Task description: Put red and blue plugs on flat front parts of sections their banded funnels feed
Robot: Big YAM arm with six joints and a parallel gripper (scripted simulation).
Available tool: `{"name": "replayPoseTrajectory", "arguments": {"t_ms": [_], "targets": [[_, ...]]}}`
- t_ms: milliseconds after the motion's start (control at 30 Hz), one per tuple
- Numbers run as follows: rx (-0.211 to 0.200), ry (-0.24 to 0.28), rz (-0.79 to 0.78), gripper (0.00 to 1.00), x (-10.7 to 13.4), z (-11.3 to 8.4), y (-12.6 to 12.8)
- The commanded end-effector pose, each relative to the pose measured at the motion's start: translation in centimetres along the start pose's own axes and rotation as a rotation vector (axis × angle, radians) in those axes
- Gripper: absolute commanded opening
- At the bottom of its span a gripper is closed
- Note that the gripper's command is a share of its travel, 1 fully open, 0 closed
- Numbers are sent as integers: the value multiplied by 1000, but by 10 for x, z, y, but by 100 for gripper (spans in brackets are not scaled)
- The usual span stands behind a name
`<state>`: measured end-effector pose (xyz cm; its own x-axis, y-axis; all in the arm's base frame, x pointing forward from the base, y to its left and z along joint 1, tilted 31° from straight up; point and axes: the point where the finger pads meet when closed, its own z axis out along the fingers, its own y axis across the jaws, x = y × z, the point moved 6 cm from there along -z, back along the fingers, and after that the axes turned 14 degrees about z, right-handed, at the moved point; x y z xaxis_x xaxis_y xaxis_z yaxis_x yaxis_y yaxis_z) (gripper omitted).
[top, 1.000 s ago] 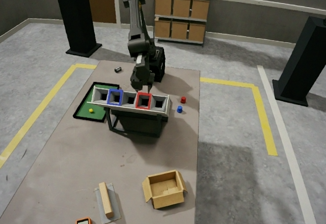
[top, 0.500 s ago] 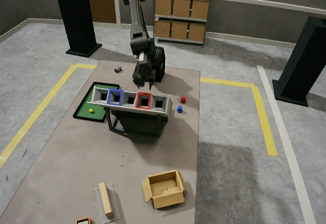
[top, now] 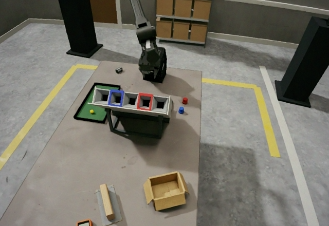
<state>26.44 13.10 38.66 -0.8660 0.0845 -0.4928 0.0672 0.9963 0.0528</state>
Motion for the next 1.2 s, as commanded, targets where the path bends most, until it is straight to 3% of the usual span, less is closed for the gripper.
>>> {"name": "replayPoseTrajectory", "arguments": {"t_ms": [0, 267, 367, 600, 800, 1167], "targets": [[-13, -22, 23, 56, 9, -10, -1], [-9, -16, 21, 56, 39, -9, -9], [-31, -44, 32, 56, 32, -19, -7], [-12, -25, 28, 56, 37, -7, -9], [-17, -57, 26, 56, 43, 0, -19], [-42, -153, 25, 56, 78, 30, -48]]}}
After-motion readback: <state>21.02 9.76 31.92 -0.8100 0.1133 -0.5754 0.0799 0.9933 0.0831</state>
